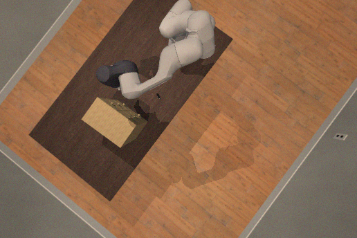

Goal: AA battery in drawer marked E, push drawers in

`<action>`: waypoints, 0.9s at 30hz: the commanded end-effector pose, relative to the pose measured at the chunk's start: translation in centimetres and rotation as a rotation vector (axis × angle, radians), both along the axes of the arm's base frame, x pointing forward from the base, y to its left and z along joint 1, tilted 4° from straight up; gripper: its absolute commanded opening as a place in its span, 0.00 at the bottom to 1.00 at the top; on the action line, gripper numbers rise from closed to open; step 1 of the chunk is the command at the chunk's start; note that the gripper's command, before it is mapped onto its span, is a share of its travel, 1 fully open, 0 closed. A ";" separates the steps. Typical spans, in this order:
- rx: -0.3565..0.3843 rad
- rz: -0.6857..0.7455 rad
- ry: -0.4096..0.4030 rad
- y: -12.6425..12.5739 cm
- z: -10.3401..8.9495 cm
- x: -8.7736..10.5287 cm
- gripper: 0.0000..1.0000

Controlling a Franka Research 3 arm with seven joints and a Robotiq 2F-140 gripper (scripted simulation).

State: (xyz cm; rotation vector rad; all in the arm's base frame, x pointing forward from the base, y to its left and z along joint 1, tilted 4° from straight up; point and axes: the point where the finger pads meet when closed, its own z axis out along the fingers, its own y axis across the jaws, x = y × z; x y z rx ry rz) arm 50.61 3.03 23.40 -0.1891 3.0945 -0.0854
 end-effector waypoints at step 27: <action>-0.001 -0.002 0.000 4.8 0.1 -0.5 1.00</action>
